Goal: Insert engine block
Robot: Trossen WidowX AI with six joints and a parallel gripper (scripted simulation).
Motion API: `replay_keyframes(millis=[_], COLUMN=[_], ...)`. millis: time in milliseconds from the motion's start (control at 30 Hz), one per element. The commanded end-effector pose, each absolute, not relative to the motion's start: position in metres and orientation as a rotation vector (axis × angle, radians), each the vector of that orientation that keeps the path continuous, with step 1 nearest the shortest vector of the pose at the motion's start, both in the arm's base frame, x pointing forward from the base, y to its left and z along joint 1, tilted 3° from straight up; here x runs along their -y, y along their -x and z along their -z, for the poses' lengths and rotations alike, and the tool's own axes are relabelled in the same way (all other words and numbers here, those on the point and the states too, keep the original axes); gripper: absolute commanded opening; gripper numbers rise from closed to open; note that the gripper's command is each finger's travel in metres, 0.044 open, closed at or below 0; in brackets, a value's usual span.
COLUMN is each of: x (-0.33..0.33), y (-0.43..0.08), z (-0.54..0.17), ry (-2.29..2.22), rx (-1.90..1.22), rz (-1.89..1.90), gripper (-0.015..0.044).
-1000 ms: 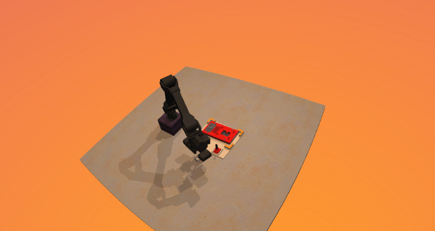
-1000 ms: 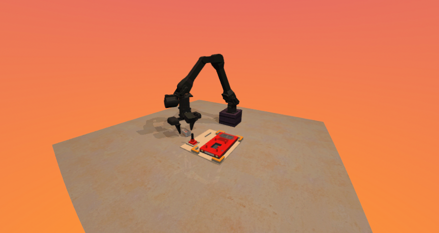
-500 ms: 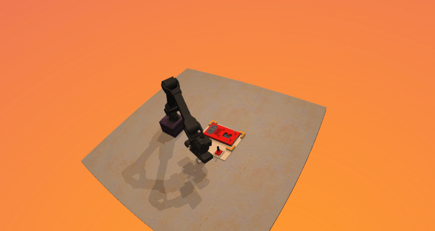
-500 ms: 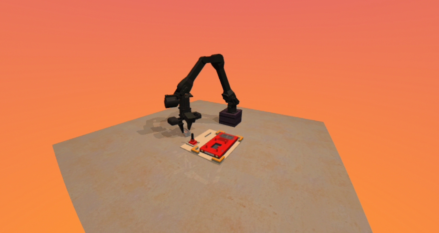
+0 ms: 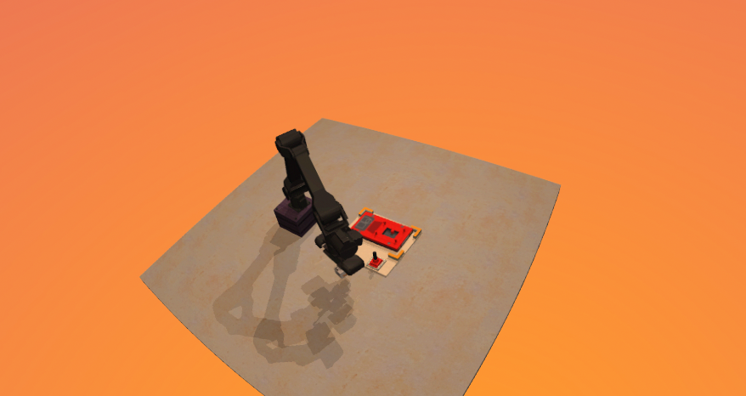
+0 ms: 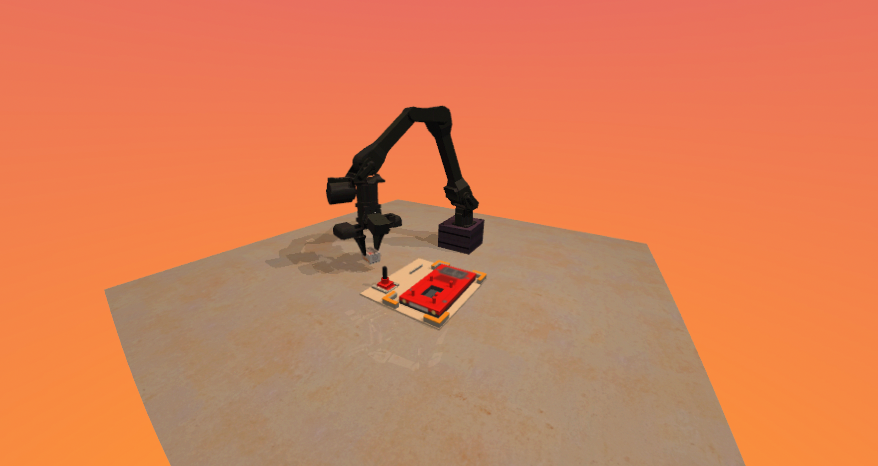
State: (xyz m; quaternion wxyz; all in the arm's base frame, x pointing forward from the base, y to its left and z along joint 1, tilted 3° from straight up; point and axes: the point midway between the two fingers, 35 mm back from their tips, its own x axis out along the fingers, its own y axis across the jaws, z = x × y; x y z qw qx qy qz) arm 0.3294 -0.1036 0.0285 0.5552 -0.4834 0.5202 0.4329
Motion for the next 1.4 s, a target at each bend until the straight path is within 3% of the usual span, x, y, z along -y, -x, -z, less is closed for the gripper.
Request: replay_keyframes(millis=[0,800,1367], x=[0.106,0.104,0.068], y=[-0.330,-0.315,-0.328], z=[-0.043,-0.118,-0.107], ry=[1.149,1.149,0.999], rx=[-1.231,-1.231,-1.299], rz=[-1.018,-1.018,-0.885], gripper=[0.0000,0.0000,0.0000])
